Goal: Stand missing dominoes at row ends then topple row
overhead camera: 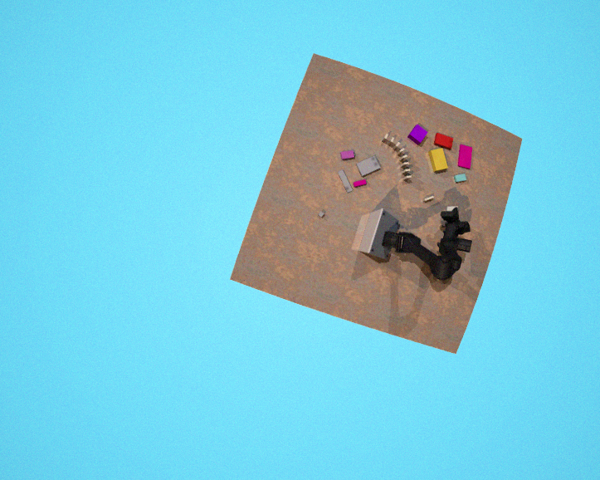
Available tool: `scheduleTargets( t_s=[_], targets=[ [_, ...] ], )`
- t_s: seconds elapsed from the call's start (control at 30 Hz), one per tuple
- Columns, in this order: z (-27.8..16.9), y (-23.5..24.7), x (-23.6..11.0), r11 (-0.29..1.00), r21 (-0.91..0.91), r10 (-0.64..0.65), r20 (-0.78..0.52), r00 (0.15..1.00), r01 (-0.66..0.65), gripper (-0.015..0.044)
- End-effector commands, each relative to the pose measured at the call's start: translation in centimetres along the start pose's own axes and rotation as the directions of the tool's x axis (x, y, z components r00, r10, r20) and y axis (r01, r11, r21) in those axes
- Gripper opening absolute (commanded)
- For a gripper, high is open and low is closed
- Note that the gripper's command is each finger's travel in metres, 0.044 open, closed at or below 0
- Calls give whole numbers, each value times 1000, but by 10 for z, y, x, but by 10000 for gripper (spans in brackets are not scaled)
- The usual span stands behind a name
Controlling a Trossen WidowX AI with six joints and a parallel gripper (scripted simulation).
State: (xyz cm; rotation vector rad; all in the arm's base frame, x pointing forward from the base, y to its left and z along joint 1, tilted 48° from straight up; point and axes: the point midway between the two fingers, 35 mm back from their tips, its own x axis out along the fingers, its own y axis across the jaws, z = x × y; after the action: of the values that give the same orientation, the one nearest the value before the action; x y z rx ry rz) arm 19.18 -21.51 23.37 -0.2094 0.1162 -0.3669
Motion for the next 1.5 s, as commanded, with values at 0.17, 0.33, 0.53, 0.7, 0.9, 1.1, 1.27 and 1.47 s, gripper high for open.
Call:
scheduleTargets(
  t_s=[0.17, 0.33, 0.53, 0.7, 0.9, 1.1, 1.27, 1.47],
  targets=[
    [4, 6, -23, 985, -170, 37, 105, 994, -19, 30],
    [4, 13, -37, 960, -278, 67, 145, 987, -25, 30],
    [1, 24, -53, 911, -411, 111, 167, 980, -33, 30],
    [-5, 36, -66, 855, -516, 150, 164, 975, -45, 30],
    [-10, 45, -74, 806, -589, 176, 150, 973, -55, 30],
    [-11, 45, -74, 805, -590, 177, 149, 973, -56, 30],
    [-11, 45, -74, 805, -590, 177, 149, 973, -56, 30],
    [-11, 45, -74, 805, -590, 177, 149, 973, -56, 30]
  ],
)
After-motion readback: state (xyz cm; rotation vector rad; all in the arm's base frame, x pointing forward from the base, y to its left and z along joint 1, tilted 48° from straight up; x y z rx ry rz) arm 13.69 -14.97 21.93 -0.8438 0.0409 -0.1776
